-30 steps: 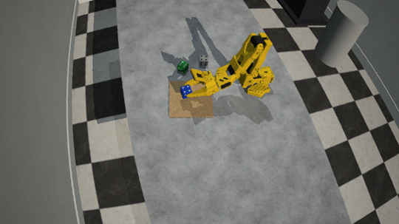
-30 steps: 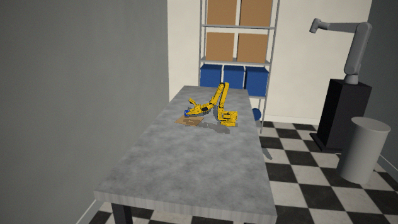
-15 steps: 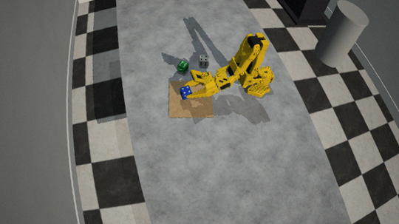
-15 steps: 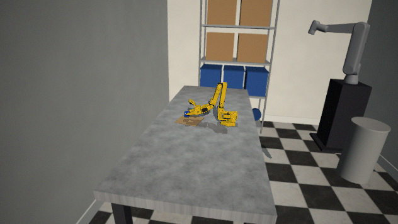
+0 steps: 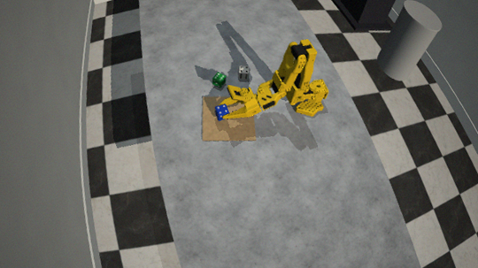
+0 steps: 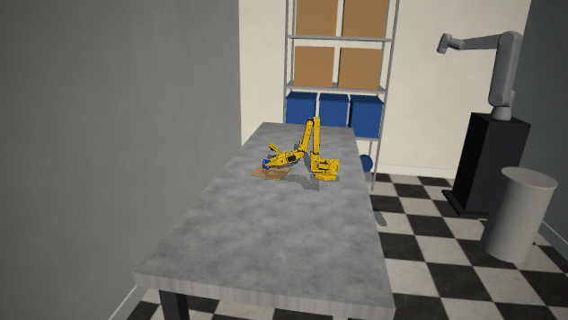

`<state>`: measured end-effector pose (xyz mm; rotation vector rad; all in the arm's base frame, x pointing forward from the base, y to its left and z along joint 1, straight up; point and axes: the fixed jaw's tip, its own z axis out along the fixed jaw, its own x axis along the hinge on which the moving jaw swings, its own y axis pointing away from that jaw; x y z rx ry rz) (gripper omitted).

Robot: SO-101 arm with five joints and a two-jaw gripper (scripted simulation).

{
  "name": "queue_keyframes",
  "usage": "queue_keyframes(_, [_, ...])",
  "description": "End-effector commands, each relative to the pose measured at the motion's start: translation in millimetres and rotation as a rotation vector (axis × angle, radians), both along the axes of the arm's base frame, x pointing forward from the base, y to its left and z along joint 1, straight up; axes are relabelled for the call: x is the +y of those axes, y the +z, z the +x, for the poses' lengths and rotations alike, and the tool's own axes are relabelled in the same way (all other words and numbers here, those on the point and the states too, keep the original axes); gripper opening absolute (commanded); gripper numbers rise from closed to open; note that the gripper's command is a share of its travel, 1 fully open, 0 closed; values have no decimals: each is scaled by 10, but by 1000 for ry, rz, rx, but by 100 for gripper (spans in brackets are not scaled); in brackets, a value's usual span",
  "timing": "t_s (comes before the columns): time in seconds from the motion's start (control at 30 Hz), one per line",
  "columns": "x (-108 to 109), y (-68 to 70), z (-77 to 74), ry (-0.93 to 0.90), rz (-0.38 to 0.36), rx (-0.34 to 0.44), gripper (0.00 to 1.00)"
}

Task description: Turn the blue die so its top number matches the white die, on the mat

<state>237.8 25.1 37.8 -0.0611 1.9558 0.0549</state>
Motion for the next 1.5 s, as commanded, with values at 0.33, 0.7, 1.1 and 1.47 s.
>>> queue_keyframes(0.33, [-5,113,95,-7,12,-85,0])
queue_keyframes(0.7, [-4,51,97,-7,12,-85,0])
queue_keyframes(1.1, [-4,17,99,-7,12,-85,0])
queue_keyframes(1.47, [-4,-10,99,-7,12,-85,0])
